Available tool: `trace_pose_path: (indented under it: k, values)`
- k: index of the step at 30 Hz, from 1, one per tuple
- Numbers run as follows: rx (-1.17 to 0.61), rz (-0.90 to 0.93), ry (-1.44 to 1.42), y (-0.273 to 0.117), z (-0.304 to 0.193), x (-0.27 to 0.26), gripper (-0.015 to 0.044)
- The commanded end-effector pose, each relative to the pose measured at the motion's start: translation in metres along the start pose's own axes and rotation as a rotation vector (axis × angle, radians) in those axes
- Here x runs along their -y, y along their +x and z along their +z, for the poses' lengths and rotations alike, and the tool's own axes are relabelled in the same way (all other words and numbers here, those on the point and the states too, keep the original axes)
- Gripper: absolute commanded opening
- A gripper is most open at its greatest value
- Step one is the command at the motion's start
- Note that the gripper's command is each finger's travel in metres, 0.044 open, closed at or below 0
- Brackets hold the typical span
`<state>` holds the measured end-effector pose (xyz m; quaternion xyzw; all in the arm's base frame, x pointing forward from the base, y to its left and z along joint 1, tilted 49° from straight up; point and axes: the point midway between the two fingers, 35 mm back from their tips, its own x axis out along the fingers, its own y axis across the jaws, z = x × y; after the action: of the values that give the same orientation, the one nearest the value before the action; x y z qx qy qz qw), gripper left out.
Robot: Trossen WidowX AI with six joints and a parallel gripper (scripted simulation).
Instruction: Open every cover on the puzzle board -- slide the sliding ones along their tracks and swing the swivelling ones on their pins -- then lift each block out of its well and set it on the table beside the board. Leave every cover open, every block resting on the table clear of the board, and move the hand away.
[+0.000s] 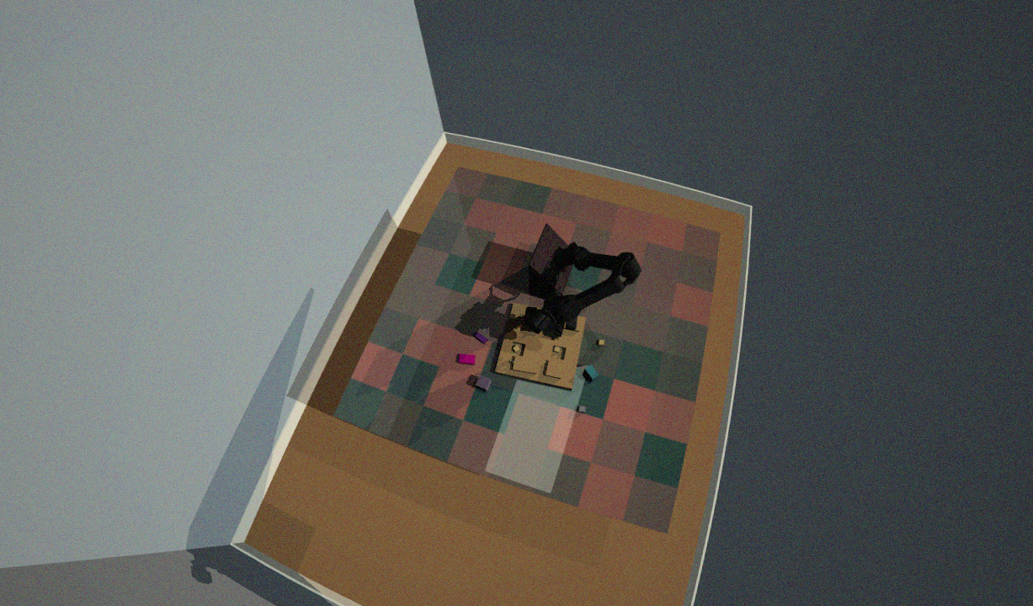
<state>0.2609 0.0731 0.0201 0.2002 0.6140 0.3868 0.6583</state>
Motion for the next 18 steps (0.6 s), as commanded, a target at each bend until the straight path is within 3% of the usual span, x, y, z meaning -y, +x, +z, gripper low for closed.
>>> trace_pose_path:
  k: [1, 18]
  values:
    - [0.004, -0.007, 0.007, 0.001, 0.002, 0.0, 0.0144]
    - [0.005, -0.007, 0.162, 0.016, 0.002, 0.0, 0.0144]
